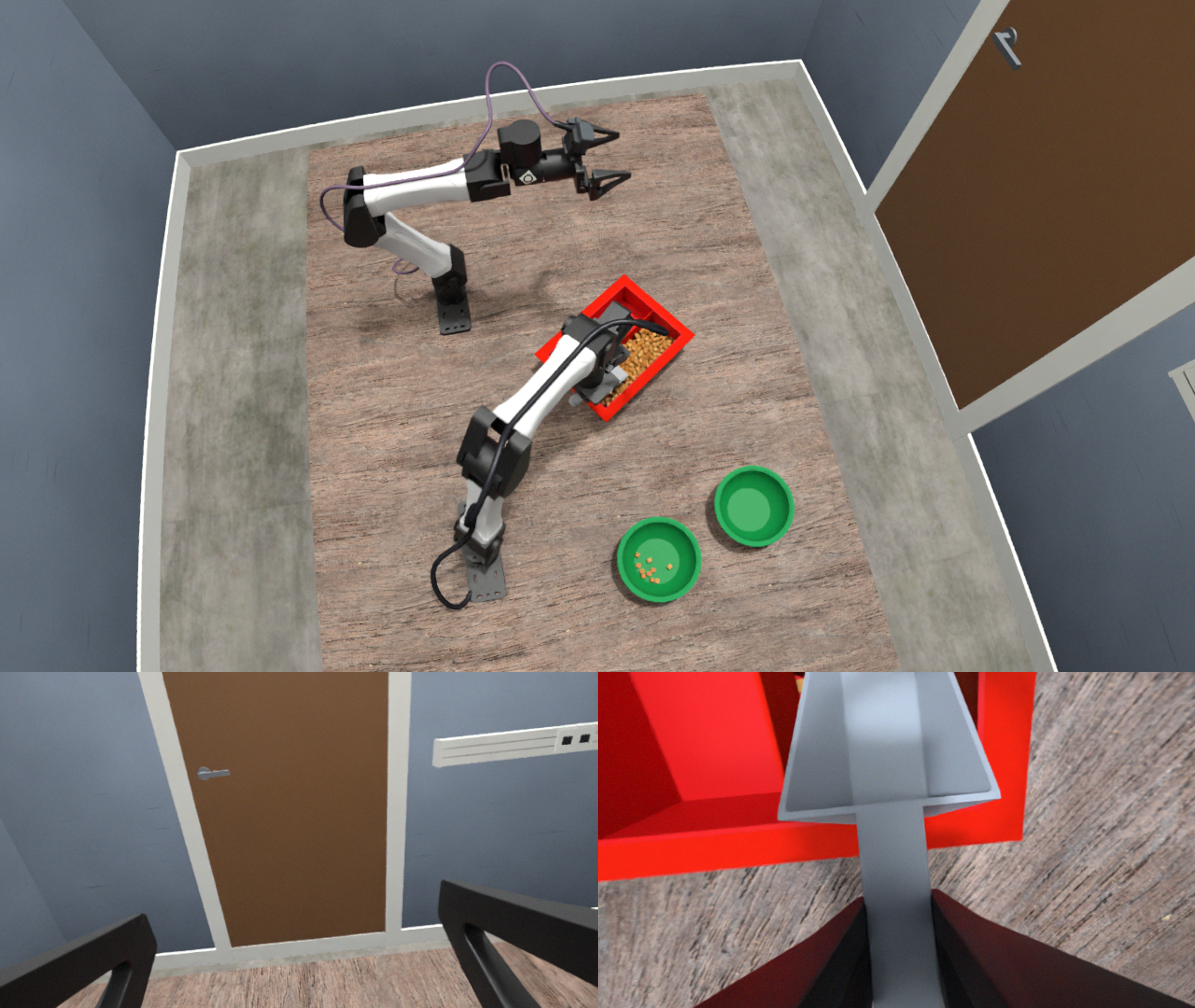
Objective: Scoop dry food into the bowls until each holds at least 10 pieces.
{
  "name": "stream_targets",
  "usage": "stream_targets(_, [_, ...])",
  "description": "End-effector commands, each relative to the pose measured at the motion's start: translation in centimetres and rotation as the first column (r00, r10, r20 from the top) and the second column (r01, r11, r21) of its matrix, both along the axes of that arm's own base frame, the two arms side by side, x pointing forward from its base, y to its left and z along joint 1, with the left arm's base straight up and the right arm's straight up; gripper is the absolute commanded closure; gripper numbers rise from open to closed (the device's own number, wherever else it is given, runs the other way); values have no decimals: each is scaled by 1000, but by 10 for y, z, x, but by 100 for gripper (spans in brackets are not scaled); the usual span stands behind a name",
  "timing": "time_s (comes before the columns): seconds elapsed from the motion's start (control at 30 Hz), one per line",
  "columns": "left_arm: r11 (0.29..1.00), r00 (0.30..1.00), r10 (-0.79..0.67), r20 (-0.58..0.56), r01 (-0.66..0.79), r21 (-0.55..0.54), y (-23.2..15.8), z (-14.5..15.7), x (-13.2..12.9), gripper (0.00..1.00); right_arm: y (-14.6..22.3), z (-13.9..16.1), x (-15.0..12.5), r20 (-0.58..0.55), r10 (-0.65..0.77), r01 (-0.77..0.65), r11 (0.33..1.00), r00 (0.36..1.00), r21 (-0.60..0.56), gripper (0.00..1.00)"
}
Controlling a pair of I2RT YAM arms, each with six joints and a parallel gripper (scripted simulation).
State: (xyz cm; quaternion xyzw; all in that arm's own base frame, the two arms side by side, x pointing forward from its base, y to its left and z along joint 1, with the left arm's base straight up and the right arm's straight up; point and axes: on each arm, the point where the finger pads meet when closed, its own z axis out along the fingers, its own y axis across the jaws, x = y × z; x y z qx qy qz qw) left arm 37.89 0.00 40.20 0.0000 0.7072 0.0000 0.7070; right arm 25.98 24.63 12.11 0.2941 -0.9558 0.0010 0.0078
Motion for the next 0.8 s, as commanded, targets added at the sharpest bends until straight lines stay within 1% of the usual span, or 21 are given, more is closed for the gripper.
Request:
stream_targets(0.0, [1000, 1000, 0, 26, 0, -1, 0, 11, -3, 0, 2, 6, 6, -14, 4, -4, 1000, 1000, 10, 100])
stream_targets(0.1, [1000, 1000, 0, 26, 0, -1, 0, 11, -3, 0, 4, 26, 7, 44, 5, -7, 999, 999, 48, 100])
stream_targets(0.33, [1000, 1000, 0, 26, 0, -1, 0, 11, -3, 0, 9, 26, 6, 50, -3, 0, 998, 999, 58, 100])
stream_targets(0.37, [1000, 1000, 0, 26, 0, -1, 0, 11, -3, 0, 8, 23, 8, 52, -12, 8, 998, 999, 61, 100])
stream_targets(0.4, [1000, 1000, 0, 26, 0, -1, 0, 11, -3, 0, 7, 4, 17, 19, -6, 6, 1000, 1000, 22, 100])
stream_targets(0.43, [1000, 1000, 0, 26, 0, -1, 0, 11, -3, 0, 6, 12, 15, 35, -4, 3, 999, 999, 36, 100])
stream_targets(0.47, [1000, 1000, 0, 26, 0, -1, 0, 11, -3, 0, 5, 14, 13, 33, -3, 1, 999, 999, 34, 100])
stream_targets(0.5, [1000, 1000, 0, 26, 0, -1, 0, 11, -3, 0, 8, 2, 19, 24, -5, 4, 1000, 1000, 25, 100])
stream_targets(0.53, [1000, 1000, 0, 26, 0, -1, 0, 11, -3, 0, 8, 4, 18, 32, -5, 4, 999, 999, 33, 100])
stream_targets(0.57, [1000, 1000, 0, 26, 0, -1, 0, 11, -3, 0, 1, -12, 10, -10, -3, 2, 1000, 1000, -6, 100])
stream_targets(0.6, [1000, 1000, 0, 26, 0, -1, 0, 11, -3, 0, 2, -6, 8, 5, 4, -4, 1000, 1000, 8, 100])
stream_targets(0.67, [1000, 1000, 0, 26, 0, -1, 0, 11, -3, 0, 7, -5, 10, 15, 11, -11, 1000, 1000, 15, 100])
stream_targets(0.7, [1000, 1000, 0, 26, 0, -1, 0, 11, -3, 0, 4, -12, 6, -1, 14, -14, 1000, 1000, 1, 100])
stream_targets(0.73, [1000, 1000, 0, 26, 0, -1, 0, 11, -3, 0, 5, -15, 10, -4, 9, -9, 1000, 1000, -2, 100])
stream_targets(0.77, [1000, 1000, 0, 26, 0, -1, 0, 11, -3, 0, 4, -21, 7, -15, 10, -10, 1000, 1000, -14, 100])
